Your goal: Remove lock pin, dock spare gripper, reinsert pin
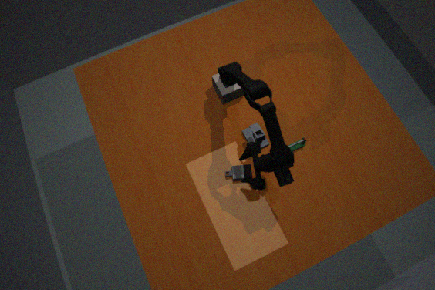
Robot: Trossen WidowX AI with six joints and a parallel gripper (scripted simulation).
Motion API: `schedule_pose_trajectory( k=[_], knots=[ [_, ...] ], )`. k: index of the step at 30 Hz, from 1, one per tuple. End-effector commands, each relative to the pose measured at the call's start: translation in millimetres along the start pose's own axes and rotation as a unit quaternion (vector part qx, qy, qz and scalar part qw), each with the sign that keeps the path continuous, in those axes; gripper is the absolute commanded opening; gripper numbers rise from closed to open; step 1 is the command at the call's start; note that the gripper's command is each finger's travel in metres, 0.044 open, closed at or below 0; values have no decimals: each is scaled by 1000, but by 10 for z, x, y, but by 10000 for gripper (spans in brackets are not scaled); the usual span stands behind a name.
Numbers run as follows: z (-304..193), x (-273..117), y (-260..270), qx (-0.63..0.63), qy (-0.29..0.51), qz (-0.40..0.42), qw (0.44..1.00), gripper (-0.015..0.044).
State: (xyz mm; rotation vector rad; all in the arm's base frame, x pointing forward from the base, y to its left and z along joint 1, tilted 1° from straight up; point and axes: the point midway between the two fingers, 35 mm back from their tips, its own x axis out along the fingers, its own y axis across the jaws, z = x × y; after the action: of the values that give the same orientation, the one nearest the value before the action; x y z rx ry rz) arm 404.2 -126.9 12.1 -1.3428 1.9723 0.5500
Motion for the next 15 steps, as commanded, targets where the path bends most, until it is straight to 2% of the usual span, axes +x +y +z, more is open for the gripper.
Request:
schedule_pose_trajectory(
  k=[1, 15],
  knots=[
    [57, 71, 13, -1, 3, 3, 1000, 440],
    [218, 239, 16, -1, 3, 3, 1000, 440]
  ],
)
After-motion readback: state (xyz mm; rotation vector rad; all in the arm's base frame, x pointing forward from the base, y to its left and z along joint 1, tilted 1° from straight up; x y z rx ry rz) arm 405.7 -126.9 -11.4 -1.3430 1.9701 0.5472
